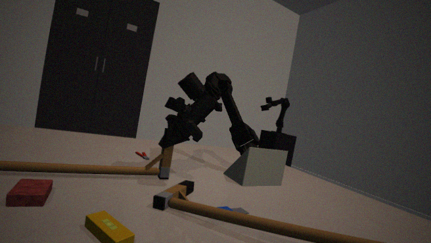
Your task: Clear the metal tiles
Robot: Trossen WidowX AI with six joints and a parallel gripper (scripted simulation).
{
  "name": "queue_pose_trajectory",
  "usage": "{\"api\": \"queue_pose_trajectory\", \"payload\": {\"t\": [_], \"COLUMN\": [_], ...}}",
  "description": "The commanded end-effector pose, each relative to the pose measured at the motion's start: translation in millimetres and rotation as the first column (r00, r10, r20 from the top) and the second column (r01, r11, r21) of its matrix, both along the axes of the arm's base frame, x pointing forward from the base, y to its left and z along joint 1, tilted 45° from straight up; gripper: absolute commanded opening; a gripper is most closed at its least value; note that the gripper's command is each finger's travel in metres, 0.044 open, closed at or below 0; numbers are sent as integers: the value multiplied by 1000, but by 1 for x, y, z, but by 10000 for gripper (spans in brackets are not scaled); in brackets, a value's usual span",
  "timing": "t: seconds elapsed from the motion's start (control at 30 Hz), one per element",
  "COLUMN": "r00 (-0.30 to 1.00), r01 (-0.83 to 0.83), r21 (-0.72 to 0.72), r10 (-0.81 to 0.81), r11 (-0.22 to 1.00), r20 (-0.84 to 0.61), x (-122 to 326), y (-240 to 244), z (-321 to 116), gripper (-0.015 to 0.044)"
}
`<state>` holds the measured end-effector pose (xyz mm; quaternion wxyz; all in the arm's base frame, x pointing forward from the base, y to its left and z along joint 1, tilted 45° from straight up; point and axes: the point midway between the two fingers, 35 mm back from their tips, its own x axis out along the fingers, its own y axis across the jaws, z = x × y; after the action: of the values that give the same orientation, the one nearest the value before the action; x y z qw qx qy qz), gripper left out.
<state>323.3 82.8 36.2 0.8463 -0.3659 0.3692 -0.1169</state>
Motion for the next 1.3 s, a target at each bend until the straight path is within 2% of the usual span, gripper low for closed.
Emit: {"api": "queue_pose_trajectory", "payload": {"t": [0.0,1.27], "r00": [1000,1000], "r01": [0,15], "r21": [0,3], "r10": [0,-15], "r11": [1000,1000], "r20": [0,-2], "x": [0,-2], "y": [0,-4], "z": [0,1], "gripper": [0,0]}}
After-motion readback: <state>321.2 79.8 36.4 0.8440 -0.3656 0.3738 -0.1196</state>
